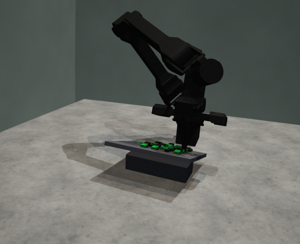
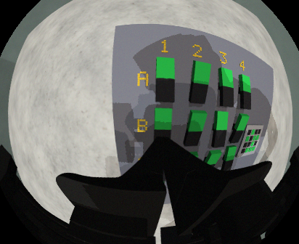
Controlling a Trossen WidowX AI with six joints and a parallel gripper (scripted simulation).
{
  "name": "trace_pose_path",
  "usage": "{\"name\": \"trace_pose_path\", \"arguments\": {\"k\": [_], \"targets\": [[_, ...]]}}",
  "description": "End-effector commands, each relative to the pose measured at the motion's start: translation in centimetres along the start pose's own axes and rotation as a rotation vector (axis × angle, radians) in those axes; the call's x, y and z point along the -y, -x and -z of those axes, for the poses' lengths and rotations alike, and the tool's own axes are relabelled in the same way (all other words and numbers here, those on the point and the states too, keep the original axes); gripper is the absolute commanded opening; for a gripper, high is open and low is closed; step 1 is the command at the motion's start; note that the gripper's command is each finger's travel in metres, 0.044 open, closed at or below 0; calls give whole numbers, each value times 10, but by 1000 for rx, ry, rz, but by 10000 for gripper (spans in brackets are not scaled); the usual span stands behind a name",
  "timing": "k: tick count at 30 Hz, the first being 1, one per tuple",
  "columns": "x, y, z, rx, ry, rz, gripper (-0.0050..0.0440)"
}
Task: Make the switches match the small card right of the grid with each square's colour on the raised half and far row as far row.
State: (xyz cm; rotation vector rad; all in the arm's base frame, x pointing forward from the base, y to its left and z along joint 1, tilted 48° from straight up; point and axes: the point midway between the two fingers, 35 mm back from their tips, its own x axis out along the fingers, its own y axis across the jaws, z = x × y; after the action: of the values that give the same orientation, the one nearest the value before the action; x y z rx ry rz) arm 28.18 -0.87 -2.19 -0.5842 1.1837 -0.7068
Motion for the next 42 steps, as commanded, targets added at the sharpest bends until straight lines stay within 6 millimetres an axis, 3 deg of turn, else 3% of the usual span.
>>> {"name": "trace_pose_path", "arguments": {"k": [1, 25, 27, 30, 33, 38, 42], "targets": [[1, -1, 1, 1, 3, 6, 0], [1, -4, 1, 1, 3, 6, 0], [-1, 5, -1, -4, 0, -2, 0], [-6, 41, -7, 0, -26, -18, 0], [-1, 57, -3, -22, 0, 2, 0], [2, 61, -4, -25, 3, 6, 0], [29, 61, -21, -25, 3, 6, 0]]}}
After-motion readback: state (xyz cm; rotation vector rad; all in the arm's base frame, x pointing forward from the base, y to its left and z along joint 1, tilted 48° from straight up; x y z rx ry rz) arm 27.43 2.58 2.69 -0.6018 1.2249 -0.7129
